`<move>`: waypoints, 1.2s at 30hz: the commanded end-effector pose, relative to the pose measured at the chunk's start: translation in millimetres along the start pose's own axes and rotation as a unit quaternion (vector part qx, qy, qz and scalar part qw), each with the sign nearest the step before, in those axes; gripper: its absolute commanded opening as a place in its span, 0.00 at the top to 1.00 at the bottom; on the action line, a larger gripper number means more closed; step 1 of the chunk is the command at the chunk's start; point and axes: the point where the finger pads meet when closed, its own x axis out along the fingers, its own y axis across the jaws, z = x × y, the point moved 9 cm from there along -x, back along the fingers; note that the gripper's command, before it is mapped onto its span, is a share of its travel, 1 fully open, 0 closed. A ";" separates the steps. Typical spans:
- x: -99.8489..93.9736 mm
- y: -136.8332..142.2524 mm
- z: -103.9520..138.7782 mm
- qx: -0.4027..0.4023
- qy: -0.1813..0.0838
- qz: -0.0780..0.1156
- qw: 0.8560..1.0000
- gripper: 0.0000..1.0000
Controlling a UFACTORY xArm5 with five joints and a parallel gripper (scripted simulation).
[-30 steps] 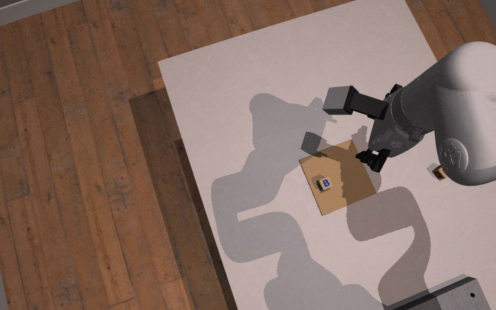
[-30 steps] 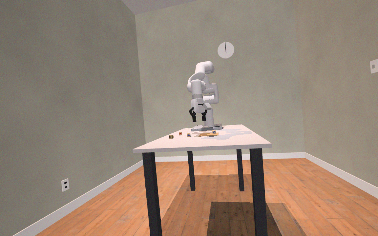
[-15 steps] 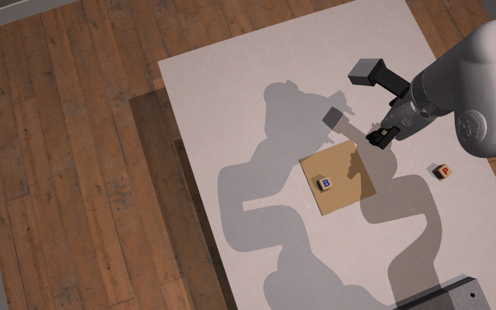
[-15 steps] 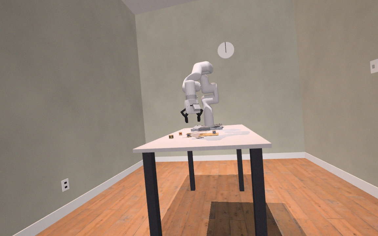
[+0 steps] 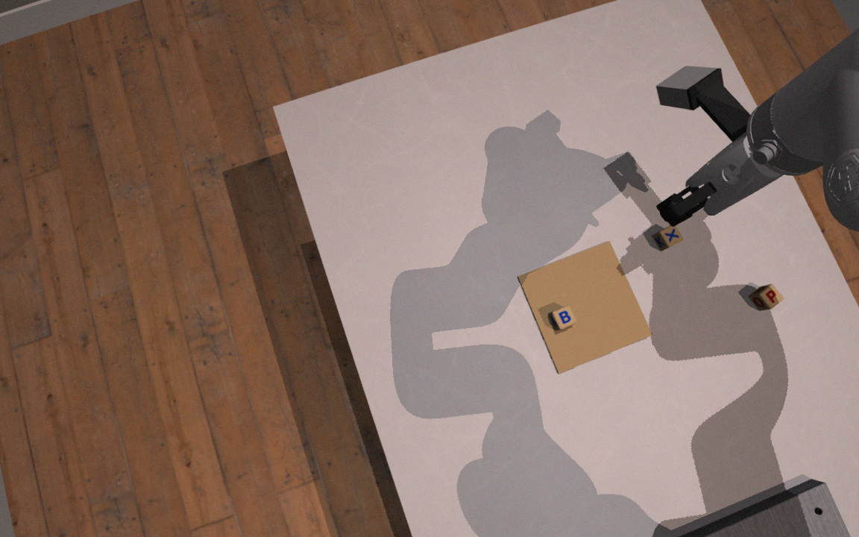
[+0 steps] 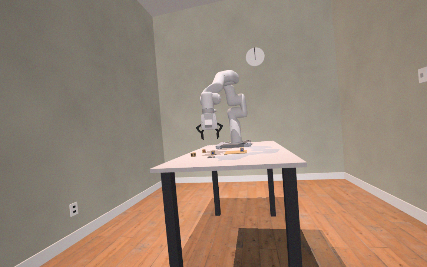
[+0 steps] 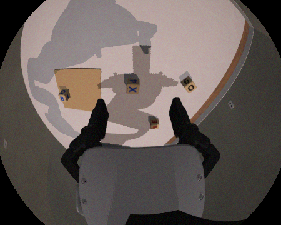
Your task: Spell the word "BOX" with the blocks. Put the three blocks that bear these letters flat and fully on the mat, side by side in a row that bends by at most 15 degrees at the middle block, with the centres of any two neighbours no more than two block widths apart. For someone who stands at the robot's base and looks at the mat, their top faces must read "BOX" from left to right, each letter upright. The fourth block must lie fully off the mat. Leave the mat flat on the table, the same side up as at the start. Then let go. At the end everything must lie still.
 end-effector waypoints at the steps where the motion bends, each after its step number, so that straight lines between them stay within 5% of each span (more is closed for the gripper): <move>1: 0.1 22.3 0.3 0.069 0.000 0.001 0.998 0.00; 11: 2.1 49.7 4.8 0.155 0.000 0.002 0.988 0.00; 26: 6.9 106.0 19.6 0.326 0.000 0.003 0.945 0.00; 34: 7.8 115.3 22.8 0.353 0.000 0.003 0.935 0.00; 35: 7.8 115.3 22.8 0.353 0.000 0.003 0.935 0.37; 36: 7.8 115.3 22.8 0.353 0.000 0.003 0.935 0.37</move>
